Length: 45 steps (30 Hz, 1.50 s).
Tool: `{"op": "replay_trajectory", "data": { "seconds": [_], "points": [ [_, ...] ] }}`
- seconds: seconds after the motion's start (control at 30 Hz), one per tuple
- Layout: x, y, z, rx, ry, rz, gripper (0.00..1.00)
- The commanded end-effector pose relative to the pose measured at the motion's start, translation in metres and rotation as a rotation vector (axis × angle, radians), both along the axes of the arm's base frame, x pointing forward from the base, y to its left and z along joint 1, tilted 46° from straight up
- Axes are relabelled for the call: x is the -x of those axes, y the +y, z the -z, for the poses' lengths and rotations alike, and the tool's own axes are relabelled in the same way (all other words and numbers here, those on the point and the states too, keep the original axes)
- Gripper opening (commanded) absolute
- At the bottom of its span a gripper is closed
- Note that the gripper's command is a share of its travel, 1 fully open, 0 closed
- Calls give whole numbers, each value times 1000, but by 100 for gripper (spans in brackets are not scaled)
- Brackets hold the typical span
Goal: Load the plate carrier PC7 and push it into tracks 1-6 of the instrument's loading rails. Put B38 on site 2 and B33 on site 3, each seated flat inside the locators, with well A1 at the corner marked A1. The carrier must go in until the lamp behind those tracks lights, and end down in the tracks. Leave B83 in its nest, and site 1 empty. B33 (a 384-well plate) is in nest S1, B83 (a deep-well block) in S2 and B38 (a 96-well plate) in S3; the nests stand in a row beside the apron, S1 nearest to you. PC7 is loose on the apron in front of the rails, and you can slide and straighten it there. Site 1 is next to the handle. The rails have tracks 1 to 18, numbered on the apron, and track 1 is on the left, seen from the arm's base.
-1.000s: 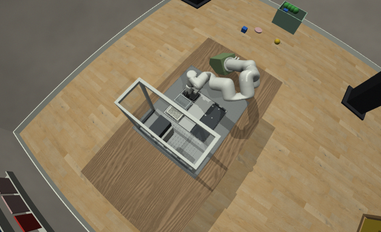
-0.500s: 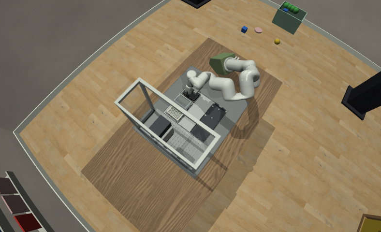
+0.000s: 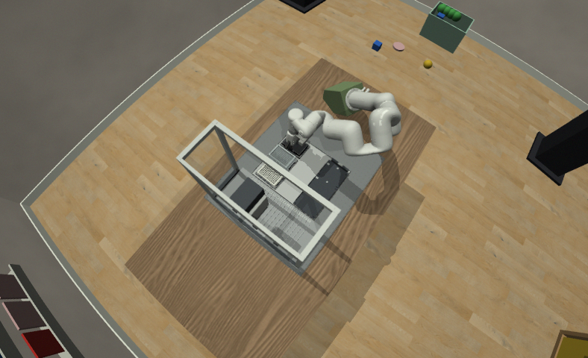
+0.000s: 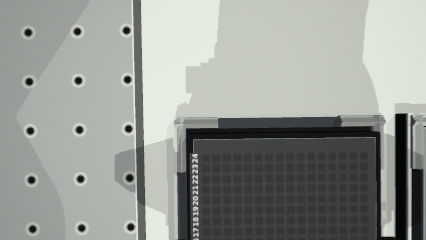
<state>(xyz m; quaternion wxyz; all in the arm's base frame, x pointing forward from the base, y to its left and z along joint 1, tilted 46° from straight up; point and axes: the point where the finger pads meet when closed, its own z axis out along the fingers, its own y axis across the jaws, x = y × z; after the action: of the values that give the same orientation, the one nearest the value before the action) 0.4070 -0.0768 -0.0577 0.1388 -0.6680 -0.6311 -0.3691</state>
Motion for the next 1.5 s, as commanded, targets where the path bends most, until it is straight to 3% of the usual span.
{"op": "replay_trajectory", "data": {
  "seconds": [0.0,1.47],
  "points": [
    [-1,-1,-1,2,-2,2,0],
    [3,-10,-9,2,-2,2,0]
  ]
}}
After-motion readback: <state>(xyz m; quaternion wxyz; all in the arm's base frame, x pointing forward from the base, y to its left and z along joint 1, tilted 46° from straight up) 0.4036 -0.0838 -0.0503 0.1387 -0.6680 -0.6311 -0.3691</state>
